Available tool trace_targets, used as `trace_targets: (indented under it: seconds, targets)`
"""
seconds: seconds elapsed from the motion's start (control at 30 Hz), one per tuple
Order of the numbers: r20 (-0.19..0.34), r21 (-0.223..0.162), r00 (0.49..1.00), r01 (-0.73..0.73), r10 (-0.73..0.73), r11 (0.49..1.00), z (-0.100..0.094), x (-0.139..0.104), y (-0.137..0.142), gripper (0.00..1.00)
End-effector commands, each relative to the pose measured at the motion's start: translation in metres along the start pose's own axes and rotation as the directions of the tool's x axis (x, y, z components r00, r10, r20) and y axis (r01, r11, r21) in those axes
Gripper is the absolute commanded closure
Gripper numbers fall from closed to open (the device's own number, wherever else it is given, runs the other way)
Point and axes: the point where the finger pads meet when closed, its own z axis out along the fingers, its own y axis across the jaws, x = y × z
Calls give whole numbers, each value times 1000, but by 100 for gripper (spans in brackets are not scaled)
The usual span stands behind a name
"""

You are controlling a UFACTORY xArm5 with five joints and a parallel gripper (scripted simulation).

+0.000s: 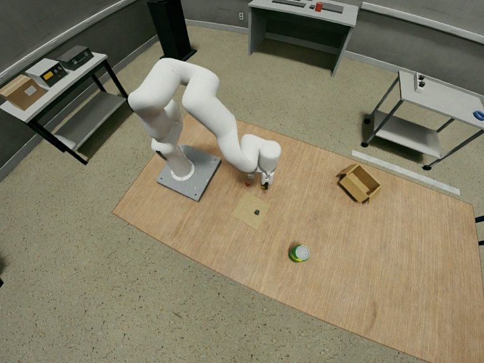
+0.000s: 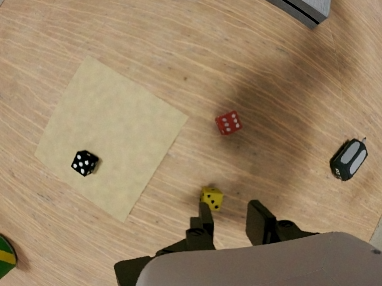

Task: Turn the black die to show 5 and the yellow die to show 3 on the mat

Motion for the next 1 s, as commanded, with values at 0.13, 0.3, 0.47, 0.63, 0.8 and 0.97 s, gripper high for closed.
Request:
trace_targets:
  seconds: [0.13,0.3,0.47,0.63,0.8,0.97]
  targets:
    - [4,1,1000,0,0,1000,11,-1,-1,64]
    - [4,1,1000,0,0,1000,19,-1,-2,64]
    - [4,1,1000,0,0,1000,24,-1,-2,64]
    - [4,1,1000,0,0,1000,31,-1,-2,64]
    - [5,1,1000,0,0,1000,36,-1,-3,64]
    - [5,1,1000,0,0,1000,39,-1,-3,64]
